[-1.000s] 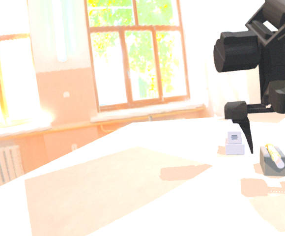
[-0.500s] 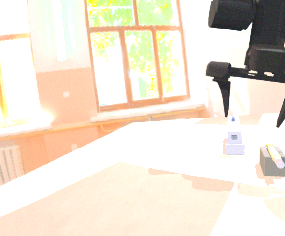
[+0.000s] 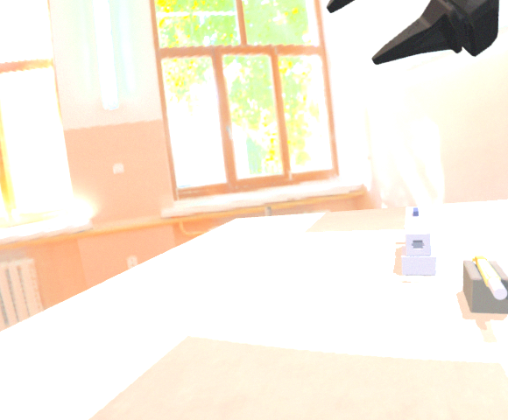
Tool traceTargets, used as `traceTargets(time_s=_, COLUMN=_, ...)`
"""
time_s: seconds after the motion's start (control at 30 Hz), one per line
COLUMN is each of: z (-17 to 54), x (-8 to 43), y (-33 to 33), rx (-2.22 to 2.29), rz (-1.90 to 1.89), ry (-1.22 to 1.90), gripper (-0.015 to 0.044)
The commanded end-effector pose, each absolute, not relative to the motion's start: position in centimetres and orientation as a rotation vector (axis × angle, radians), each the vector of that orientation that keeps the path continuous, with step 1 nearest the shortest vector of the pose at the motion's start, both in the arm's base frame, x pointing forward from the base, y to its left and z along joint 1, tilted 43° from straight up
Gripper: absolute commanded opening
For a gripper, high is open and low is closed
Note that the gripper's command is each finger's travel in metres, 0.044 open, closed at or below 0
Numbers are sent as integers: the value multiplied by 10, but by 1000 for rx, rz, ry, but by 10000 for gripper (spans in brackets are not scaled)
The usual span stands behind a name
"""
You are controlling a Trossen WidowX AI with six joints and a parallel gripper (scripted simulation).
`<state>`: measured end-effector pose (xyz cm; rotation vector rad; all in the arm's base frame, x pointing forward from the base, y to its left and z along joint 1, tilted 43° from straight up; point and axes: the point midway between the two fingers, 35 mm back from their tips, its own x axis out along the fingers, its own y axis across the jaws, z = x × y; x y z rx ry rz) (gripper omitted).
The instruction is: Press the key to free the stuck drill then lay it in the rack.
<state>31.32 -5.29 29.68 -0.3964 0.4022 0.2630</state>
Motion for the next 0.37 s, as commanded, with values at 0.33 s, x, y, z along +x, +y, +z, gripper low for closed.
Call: traceTargets(time_s=0.33, z=465, x=241, y=-130, rx=-275, rz=-338, ry=-101, gripper=440)
